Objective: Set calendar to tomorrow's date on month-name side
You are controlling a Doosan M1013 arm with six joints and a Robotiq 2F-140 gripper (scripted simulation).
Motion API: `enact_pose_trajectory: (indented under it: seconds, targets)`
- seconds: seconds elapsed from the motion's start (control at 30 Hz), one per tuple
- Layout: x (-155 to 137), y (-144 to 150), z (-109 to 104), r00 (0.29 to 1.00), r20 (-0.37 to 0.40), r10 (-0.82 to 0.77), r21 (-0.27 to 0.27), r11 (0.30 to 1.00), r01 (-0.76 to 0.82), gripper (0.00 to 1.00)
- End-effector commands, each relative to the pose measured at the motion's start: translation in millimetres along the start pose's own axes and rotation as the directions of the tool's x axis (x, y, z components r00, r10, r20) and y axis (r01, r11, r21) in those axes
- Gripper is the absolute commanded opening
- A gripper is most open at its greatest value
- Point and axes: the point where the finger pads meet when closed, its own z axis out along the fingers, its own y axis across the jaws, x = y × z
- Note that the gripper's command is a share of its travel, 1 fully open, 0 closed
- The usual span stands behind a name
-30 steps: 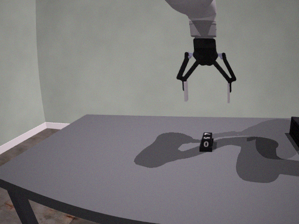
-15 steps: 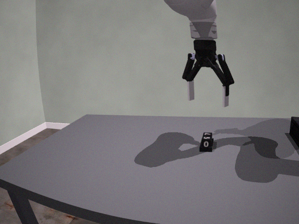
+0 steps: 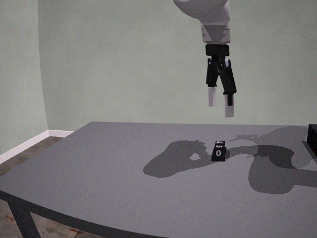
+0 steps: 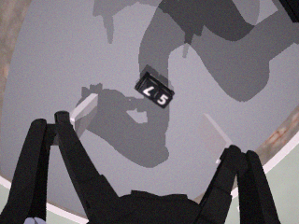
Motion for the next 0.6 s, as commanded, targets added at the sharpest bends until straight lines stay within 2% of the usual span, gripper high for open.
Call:
enact_pose_trajectory:
  seconds: [0.0,0.03,0.07,0.27,0.33,0.37,0.5,0.57]
  targets:
    - [0.0,0.0,0.8,0.995,-0.007,0.097,0.011,0.995,-0.097,1.0]
    - [0.0,0.0,1.1,0.992,-0.007,0.126,0.011,0.992,-0.125,1.0]
    - [0.0,0.0,2.2,0.974,-0.006,0.227,0.011,0.974,-0.227,1.0]
    - [0.1,-0.1,4.3,0.905,-0.003,0.425,0.012,0.905,-0.425,1.0]
    - [0.1,-0.1,5.4,0.857,-0.002,0.515,0.012,0.857,-0.515,1.0]
    - [0.1,-0.1,5.4,0.856,-0.002,0.518,0.012,0.856,-0.518,1.0]
    - [0.1,-0.2,7.4,0.741,0.001,0.671,0.013,0.741,-0.671,1.0]
    - [0.1,-0.2,7.4,0.741,0.001,0.671,0.013,0.741,-0.671,1.0]
